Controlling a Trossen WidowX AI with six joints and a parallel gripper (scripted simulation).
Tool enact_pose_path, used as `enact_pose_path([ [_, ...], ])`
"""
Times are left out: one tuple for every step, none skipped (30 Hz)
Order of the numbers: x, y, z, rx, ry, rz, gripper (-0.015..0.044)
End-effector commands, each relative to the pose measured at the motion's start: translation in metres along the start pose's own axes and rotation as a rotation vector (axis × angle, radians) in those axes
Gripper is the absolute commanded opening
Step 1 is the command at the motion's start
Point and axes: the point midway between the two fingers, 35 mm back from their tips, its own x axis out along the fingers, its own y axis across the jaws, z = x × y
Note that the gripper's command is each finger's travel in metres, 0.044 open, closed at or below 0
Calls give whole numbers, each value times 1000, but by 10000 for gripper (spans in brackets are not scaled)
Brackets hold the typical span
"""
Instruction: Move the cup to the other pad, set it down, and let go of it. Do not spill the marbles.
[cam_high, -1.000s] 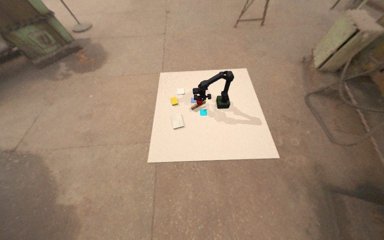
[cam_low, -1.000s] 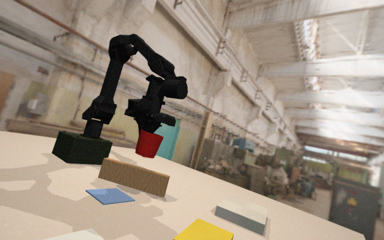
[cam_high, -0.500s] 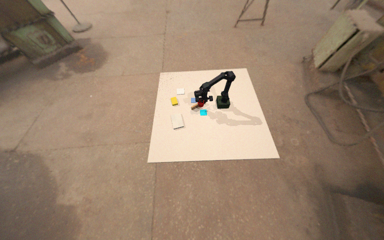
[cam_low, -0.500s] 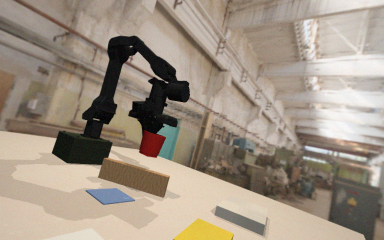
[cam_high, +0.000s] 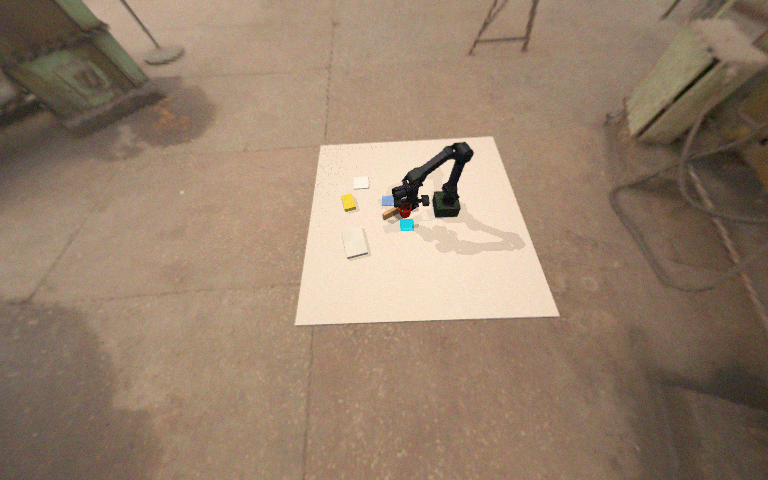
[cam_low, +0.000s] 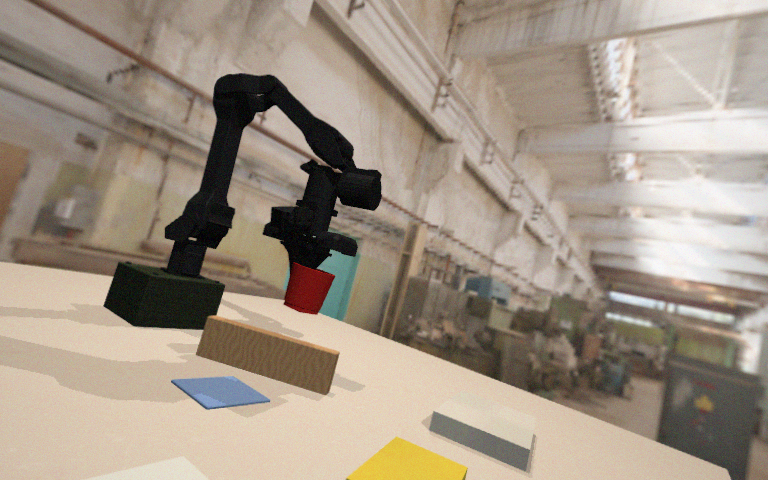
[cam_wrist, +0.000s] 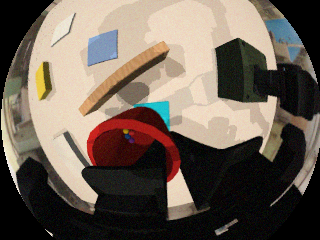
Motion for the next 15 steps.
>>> enact_pose_path([
  [2, -6, -7, 3, 5, -6, 0],
  [2, -7, -8, 3, 5, -6, 0],
  [2, -9, -10, 3, 5, -6, 0],
  [2, -10, -11, 3, 5, -6, 0],
  [2, -11, -13, 3, 5, -6, 0],
  [3, -12, -14, 3, 6, -7, 0],
  [3, -13, -16, 3, 6, -7, 0],
  [3, -15, -17, 3, 6, -7, 0],
  [3, -16, -19, 3, 6, -7, 0],
  [3, -17, -20, 3, 6, -7, 0],
  [3, -17, -20, 3, 6, -7, 0],
  [4, -17, -20, 3, 6, -7, 0],
  [4, -17, -20, 3, 6, -7, 0],
  [5, -16, -20, 3, 6, -7, 0],
  [7, -16, -20, 3, 6, -7, 0],
])
